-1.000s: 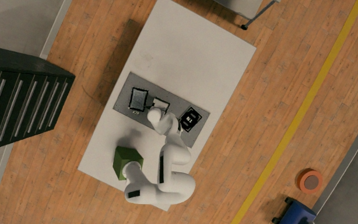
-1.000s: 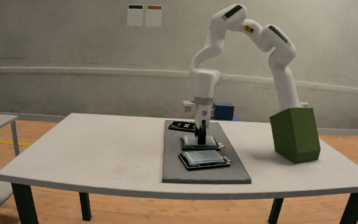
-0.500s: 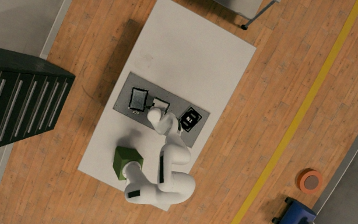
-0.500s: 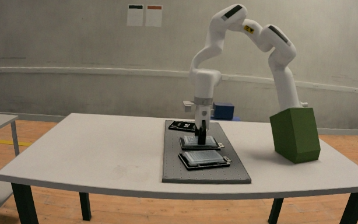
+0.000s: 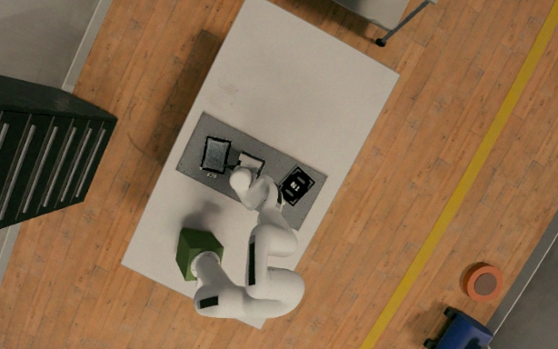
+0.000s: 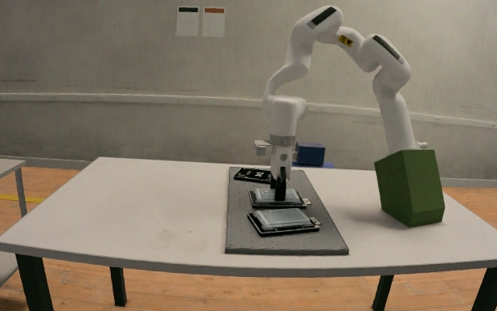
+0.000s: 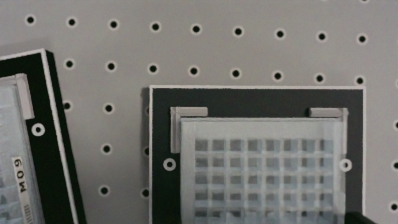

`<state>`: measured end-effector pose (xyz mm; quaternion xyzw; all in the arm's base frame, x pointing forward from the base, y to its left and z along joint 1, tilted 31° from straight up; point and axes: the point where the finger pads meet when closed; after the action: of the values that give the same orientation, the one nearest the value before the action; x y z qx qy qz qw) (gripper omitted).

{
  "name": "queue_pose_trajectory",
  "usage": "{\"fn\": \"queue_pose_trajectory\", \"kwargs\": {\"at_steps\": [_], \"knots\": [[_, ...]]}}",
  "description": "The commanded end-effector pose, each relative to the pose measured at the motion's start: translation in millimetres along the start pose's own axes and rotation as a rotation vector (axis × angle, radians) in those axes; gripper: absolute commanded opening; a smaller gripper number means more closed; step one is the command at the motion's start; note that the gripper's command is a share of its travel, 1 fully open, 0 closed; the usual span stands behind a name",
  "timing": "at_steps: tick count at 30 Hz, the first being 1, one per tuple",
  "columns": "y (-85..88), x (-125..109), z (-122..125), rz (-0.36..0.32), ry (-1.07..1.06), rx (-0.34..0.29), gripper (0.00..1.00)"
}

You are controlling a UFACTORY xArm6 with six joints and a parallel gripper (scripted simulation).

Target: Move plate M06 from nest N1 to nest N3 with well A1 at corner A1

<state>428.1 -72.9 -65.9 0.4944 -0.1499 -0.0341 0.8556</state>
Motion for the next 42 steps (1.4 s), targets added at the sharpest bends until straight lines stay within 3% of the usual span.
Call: {"fn": "queue_pose_trajectory", "kwargs": {"at_steps": [1,42], "knots": [[0.9,1,-1,0.003,0.0,0.002,1.0],[59.2,1,-1,0.003,-0.001,0.002,1.0]]}}
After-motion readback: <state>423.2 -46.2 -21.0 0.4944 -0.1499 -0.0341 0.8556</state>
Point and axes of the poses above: the point where the finger pads meet when closed, its own y axis back along the fingers, its own z axis across the jaws, x = y × z, and after that the axes turned 13 degrees about -y, right-handed
